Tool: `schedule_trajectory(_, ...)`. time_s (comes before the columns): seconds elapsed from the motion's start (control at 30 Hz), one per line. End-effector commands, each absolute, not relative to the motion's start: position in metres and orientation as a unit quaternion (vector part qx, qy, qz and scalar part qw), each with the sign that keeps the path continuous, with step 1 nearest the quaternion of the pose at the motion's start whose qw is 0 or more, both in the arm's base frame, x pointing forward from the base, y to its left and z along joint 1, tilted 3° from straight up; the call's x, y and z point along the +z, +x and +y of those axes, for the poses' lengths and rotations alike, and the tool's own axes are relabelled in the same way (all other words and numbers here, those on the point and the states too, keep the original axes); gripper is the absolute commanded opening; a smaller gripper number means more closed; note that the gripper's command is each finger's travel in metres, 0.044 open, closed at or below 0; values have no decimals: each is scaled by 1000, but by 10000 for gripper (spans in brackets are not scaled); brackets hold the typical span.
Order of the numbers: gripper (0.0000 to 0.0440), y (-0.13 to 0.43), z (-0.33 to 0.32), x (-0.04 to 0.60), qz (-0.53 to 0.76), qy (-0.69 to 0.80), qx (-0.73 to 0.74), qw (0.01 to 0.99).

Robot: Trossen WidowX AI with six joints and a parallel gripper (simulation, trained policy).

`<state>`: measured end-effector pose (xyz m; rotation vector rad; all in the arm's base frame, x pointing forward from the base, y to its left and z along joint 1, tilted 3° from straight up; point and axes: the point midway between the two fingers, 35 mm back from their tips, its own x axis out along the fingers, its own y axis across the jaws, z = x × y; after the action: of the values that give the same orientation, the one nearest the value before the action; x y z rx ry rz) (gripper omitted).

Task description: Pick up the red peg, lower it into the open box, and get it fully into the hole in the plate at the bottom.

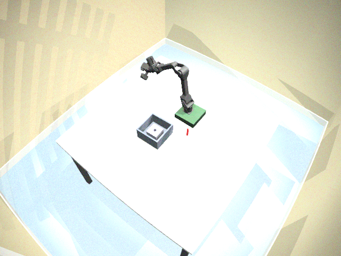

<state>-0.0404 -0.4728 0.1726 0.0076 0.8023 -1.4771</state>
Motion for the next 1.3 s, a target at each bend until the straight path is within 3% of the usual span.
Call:
schedule_trajectory(0.0, 440, -3, -468, 175, 352, 23, -641, 682)
schedule_trajectory(0.67, 440, 204, -361, 180, 396, 114, -507, 757)
schedule_trajectory(1.27, 440, 294, -190, 184, 463, 168, -382, 782)
